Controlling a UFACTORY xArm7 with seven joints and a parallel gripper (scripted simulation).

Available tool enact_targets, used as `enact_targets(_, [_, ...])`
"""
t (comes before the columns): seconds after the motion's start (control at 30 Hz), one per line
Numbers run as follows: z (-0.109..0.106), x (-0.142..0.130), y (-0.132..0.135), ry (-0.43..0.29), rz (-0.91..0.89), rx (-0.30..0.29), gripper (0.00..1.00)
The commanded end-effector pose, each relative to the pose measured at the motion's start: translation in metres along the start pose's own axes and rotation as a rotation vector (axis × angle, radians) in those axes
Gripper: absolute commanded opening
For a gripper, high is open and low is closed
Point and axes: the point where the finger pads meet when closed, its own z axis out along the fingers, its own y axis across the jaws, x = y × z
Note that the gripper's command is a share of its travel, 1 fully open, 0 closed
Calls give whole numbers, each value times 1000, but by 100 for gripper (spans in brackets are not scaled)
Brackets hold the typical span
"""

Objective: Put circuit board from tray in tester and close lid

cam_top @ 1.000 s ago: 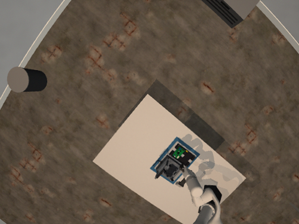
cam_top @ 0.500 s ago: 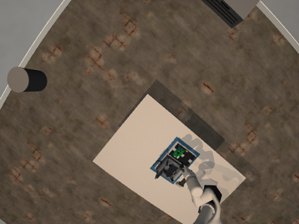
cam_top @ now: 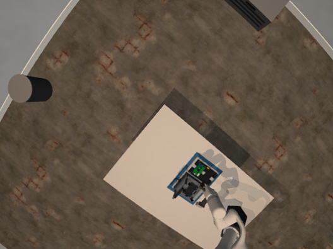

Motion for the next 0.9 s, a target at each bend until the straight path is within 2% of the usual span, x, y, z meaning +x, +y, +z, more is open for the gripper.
enact_targets(0.0, [-1,-1,1,-2,0,-3,100])
enact_targets(0.5, [-1,-1,1,-2,-112,-3,100])
enact_targets(0.87, [-1,-1,1,-3,-429,-2,100])
